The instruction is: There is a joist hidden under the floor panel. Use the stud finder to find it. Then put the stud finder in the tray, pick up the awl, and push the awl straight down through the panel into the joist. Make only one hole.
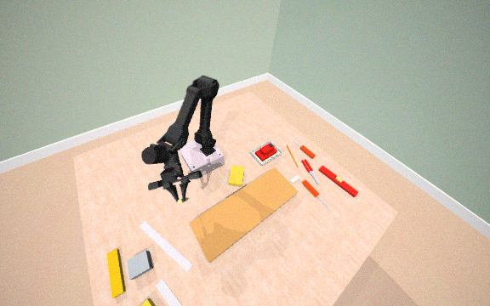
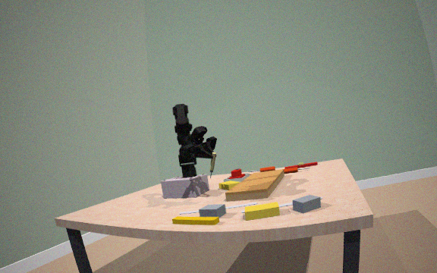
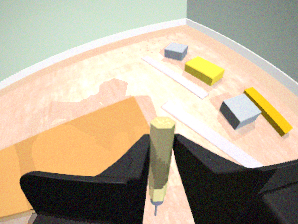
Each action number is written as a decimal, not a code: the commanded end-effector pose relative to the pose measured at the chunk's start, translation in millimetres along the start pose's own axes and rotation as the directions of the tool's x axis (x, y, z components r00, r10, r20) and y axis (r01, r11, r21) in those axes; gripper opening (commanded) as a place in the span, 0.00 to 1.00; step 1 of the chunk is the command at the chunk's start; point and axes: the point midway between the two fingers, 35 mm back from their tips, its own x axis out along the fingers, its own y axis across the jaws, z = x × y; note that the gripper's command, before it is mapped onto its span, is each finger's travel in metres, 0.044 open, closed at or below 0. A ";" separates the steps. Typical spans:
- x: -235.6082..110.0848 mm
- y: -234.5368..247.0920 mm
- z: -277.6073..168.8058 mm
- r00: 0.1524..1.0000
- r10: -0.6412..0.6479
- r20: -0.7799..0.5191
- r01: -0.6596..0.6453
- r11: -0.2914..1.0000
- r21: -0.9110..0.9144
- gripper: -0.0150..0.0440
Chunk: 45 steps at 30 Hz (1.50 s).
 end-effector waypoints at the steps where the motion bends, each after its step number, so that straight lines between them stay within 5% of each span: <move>1: 11.5 8.4 0.5 1.000 -0.008 -0.025 0.008 1.000 -0.011 0.25; 45: 98.1 150.6 18.3 0.992 -0.126 0.013 0.126 0.969 -0.213 0.25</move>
